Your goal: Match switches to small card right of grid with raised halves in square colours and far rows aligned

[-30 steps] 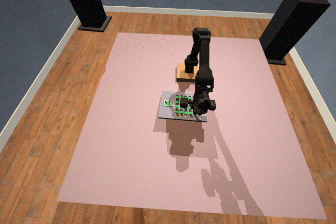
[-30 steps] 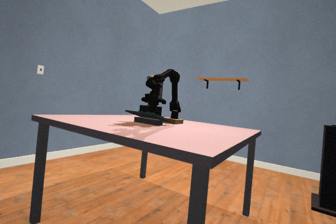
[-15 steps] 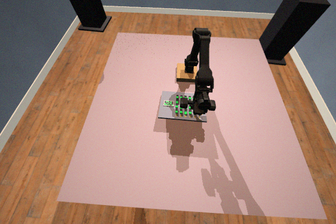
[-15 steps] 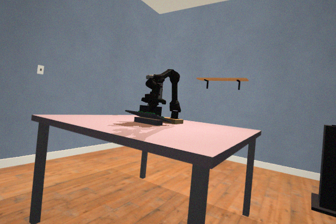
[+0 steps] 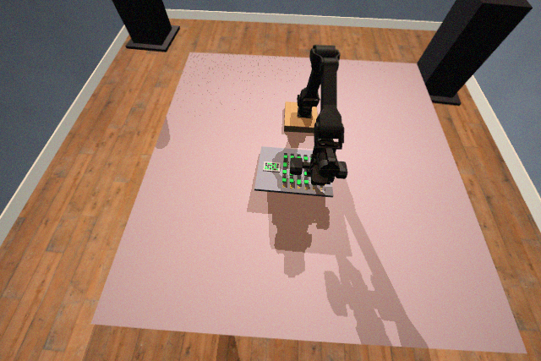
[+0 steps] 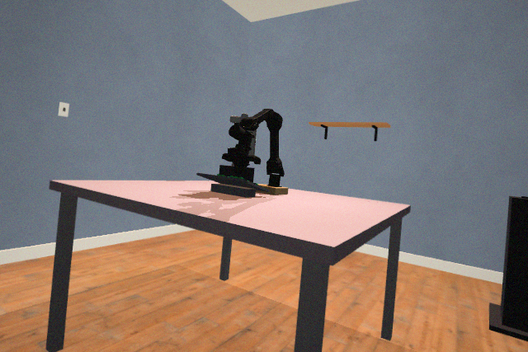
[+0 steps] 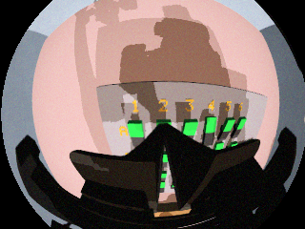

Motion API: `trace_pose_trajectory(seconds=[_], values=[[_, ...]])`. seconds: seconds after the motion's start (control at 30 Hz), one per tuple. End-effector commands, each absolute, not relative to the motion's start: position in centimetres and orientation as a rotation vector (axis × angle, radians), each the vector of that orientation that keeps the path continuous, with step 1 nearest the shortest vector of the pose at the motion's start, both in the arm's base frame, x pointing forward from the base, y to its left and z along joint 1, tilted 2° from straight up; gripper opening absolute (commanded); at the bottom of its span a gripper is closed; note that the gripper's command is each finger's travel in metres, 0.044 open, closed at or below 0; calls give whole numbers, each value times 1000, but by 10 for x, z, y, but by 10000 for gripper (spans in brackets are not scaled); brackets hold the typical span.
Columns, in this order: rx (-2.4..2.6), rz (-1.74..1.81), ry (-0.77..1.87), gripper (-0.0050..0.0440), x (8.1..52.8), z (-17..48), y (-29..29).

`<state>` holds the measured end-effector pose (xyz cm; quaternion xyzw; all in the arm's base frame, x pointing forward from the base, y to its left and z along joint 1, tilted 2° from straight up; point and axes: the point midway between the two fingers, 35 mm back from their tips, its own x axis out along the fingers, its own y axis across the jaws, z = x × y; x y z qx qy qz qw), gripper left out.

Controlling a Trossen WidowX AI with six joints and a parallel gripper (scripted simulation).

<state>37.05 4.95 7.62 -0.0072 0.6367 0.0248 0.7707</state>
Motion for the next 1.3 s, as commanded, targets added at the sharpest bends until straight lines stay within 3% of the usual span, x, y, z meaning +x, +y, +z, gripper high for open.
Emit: trace_pose_trajectory(seconds=[0.0, 0.8, 0.97, 1.17, 1.27], values=[[-16, 50, 1385, 0, 370, 74, 49], [-16, 50, 1385, 0, 370, 71, 49], [-15, 50, 1360, 0, 357, 132, 48], [-15, 50, 1359, 0, 354, 135, 46], [-15, 50, 1359, 0, 332, 131, 29]])
